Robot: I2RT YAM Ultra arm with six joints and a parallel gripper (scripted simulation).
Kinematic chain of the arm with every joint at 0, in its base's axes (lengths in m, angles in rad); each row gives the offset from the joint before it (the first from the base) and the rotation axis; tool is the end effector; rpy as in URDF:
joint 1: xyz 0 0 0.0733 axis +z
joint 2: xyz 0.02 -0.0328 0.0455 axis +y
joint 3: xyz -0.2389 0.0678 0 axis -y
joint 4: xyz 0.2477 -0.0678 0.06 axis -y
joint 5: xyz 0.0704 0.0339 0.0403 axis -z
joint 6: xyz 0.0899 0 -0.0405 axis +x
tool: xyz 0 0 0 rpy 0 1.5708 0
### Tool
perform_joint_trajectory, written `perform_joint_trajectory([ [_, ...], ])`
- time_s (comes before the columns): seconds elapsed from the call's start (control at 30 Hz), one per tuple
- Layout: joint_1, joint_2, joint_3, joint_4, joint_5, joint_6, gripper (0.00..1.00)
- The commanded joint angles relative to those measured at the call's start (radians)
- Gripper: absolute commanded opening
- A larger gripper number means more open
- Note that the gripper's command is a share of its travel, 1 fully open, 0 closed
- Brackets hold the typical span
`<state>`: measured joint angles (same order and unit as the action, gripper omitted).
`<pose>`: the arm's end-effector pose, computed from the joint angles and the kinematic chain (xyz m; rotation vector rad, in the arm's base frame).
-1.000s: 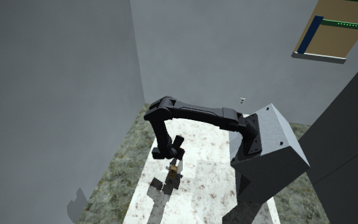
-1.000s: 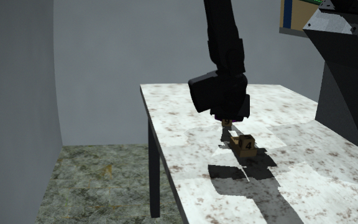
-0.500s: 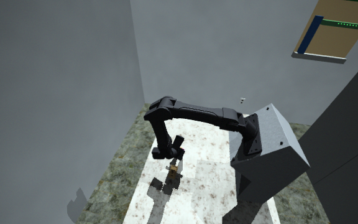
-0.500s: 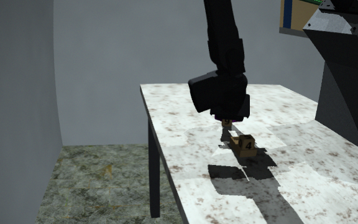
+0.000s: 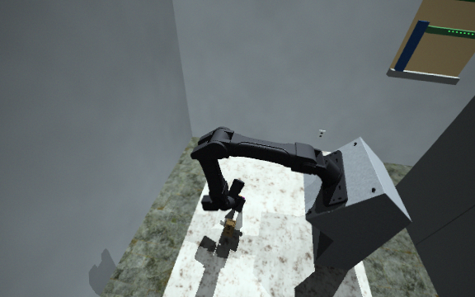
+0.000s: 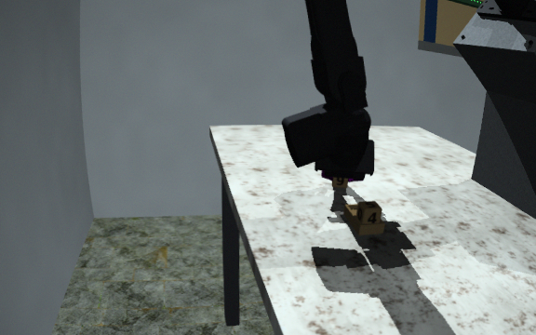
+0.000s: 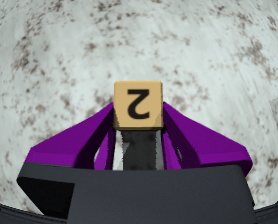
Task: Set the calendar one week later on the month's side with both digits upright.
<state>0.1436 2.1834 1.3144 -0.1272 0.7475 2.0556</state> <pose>0.4411 0.0031 0.0493 1.9670 1.0731 0.1897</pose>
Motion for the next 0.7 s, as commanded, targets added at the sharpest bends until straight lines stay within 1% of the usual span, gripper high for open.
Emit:
perform_joint_trajectory([
  [0.0, -0.001, -0.014, -0.006, -0.002, 0.014, 0.0, 0.26],
  [0.07, 0.0, -0.022, -0.013, -0.003, 0.014, 0.0, 0.26],
  [0.17, 0.0, -0.055, -0.043, -0.006, 0.015, 0.001, 0.26],
  [0.53, 0.004, -0.222, -0.178, -0.042, 0.017, 0.005, 0.26],
  [0.6, 0.004, -0.222, -0.178, -0.042, 0.017, 0.005, 0.26],
  [0.67, 0.005, -0.242, -0.192, -0.048, 0.017, 0.006, 0.26],
])
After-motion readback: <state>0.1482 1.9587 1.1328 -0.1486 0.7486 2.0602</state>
